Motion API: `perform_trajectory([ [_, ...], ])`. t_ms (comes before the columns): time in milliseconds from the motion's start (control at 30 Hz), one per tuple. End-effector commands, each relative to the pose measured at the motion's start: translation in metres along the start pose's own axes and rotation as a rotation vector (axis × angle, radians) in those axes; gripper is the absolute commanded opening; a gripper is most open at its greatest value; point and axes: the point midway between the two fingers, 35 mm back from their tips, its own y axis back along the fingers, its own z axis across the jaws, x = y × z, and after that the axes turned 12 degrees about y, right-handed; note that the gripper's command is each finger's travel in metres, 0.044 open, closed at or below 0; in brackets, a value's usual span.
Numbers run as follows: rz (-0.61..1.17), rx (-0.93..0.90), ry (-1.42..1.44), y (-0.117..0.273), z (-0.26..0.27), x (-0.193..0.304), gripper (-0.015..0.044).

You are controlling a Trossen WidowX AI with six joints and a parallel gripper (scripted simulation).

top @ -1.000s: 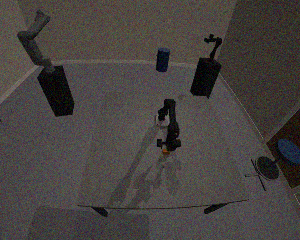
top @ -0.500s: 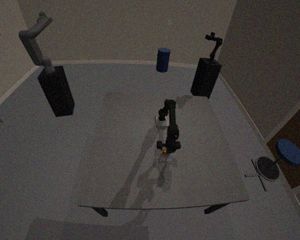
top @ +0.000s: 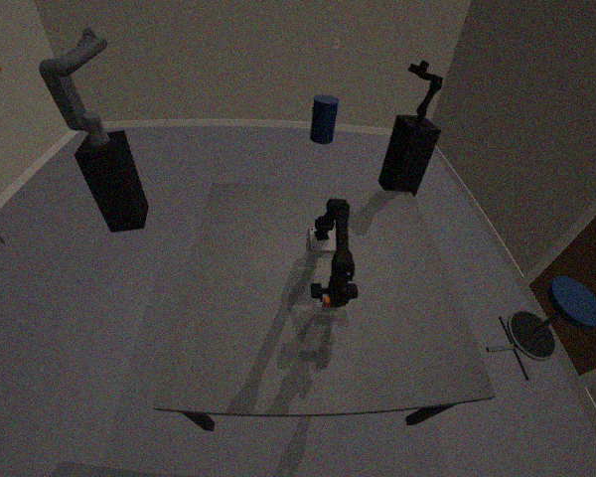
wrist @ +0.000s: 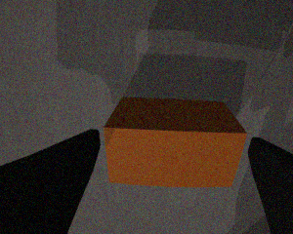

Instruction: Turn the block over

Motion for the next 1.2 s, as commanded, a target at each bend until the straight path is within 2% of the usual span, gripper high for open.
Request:
perform_trajectory([
  [0,-0.003,-0.005,0.0,-0.001,0.001,-0.001,0.0309],
  [33,-0.003,-0.005,0.0,-0.001,0.001,-0.001,0.0282],
  [733,-0.003,-0.005,0.0,-0.001,0.001,-0.001,0.0142],
  [900,-0.003,-0.005,0.0,0.02,0.001,-0.001,0.0011],
  [933,-0.003,-0.005,0.0,0.025,0.001,-0.001,0.0],
  [1167,-0.005,-0.004,-0.001,0.029,0.001,-0.001,0.0],
])
